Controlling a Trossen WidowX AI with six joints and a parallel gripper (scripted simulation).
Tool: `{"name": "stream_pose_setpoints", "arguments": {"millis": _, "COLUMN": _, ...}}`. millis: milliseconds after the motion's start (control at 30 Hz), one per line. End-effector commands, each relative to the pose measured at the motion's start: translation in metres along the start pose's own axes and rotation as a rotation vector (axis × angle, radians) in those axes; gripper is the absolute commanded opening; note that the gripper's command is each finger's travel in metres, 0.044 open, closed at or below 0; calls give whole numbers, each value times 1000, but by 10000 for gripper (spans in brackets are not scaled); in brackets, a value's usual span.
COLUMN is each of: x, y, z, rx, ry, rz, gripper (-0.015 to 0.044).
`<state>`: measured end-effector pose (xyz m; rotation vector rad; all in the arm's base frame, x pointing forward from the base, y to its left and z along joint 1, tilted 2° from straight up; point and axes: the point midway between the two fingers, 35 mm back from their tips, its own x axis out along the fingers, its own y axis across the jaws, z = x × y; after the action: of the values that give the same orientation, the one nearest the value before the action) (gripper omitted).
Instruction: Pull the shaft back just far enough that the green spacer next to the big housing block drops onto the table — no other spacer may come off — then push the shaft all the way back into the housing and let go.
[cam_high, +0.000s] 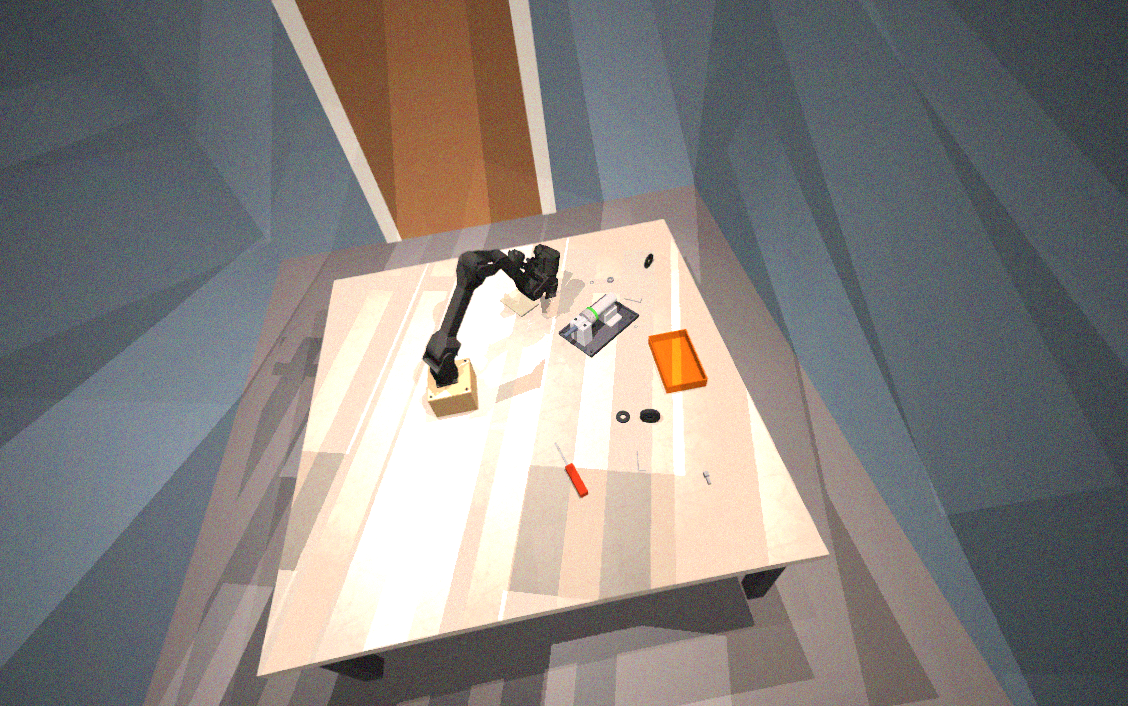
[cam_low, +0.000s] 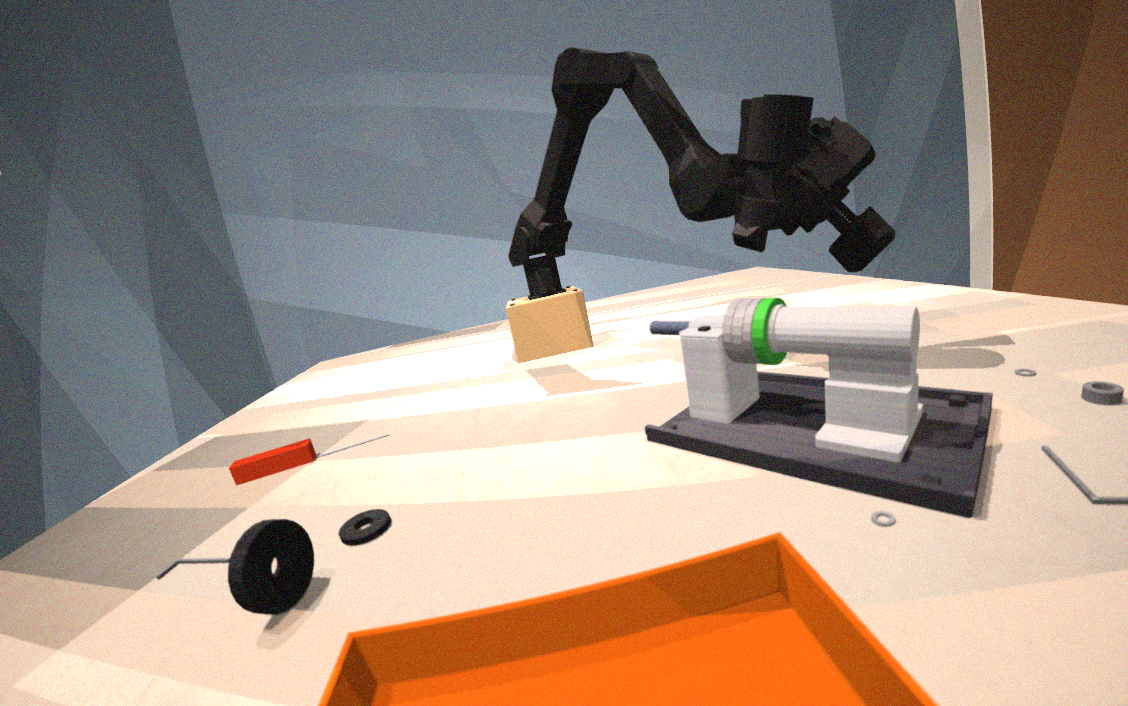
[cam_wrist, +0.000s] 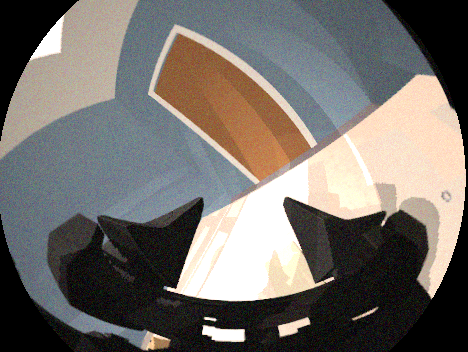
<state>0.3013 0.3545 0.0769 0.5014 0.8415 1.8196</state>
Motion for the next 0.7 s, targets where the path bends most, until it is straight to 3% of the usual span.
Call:
{"name": "stream_pose_setpoints", "arguments": {"millis": 0, "x": -2, "y": 0, "z": 0, "rx": 18, "ry": -6, "rz": -8, "gripper": 426}}
{"name": "stream_pose_setpoints", "arguments": {"millis": 133, "x": -41, "y": -8, "z": 5, "rx": 381, "ry": -153, "rz": -151, "gripper": 440}}
{"name": "stream_pose_setpoints", "arguments": {"millis": 300, "x": -107, "y": -17, "z": 0, "rx": 928, "ry": -465, "rz": -282, "gripper": 440}}
{"name": "stream_pose_setpoints", "arguments": {"millis": 400, "x": -143, "y": -19, "z": -10, "rx": 1207, "ry": -670, "rz": -301, "gripper": 440}}
{"name": "stream_pose_setpoints", "arguments": {"millis": 667, "x": -202, "y": -19, "z": -38, "rx": 1637, "ry": -1062, "rz": -240, "gripper": 440}}
